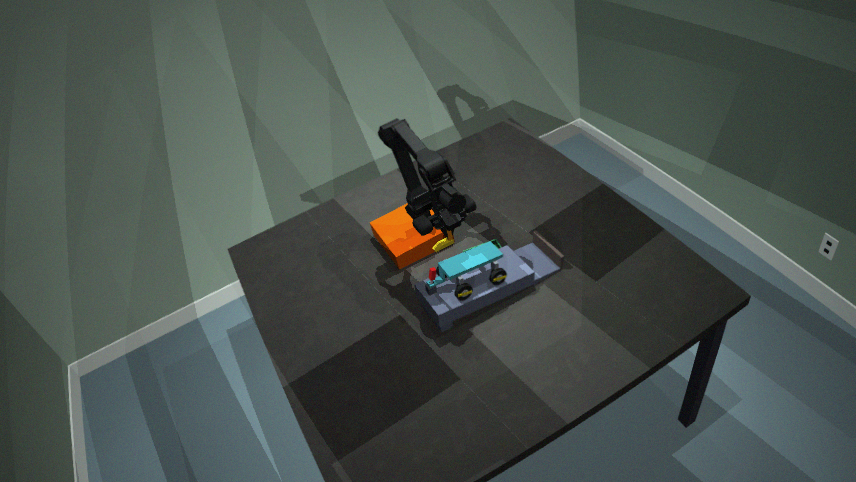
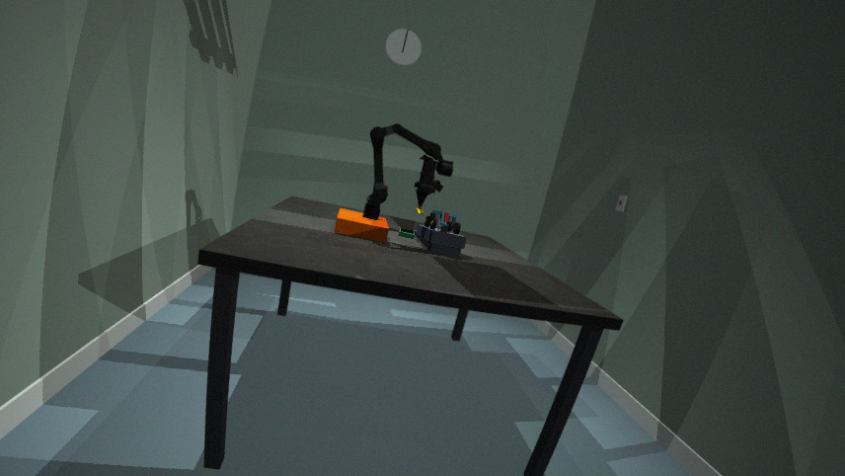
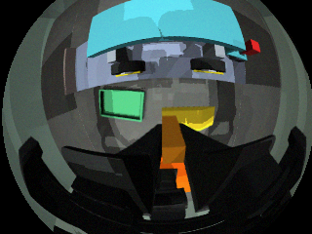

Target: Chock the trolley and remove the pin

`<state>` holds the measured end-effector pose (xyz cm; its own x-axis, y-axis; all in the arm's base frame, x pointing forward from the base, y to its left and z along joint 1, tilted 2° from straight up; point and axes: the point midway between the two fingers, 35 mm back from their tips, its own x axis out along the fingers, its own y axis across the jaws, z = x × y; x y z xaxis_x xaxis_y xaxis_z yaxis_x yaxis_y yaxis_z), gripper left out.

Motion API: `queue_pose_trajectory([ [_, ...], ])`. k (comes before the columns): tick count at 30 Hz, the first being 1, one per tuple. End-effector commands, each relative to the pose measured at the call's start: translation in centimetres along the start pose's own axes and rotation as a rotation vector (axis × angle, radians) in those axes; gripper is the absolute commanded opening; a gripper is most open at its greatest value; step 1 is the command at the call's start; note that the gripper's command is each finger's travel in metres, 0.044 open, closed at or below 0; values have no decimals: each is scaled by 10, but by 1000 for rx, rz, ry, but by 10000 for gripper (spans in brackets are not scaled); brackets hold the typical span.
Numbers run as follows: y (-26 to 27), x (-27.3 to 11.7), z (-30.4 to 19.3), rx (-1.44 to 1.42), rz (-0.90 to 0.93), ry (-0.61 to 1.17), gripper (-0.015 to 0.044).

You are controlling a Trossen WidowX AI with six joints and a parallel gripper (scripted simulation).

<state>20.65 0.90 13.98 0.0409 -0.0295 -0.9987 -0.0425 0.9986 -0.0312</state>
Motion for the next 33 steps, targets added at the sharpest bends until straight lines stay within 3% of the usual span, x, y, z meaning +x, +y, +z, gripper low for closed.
queue_pose_trajectory([
  [1, 11, 1, 3, 2, -3, 1, 0],
  [33, 136, 6, 26, 3, 9, 0, 0],
])
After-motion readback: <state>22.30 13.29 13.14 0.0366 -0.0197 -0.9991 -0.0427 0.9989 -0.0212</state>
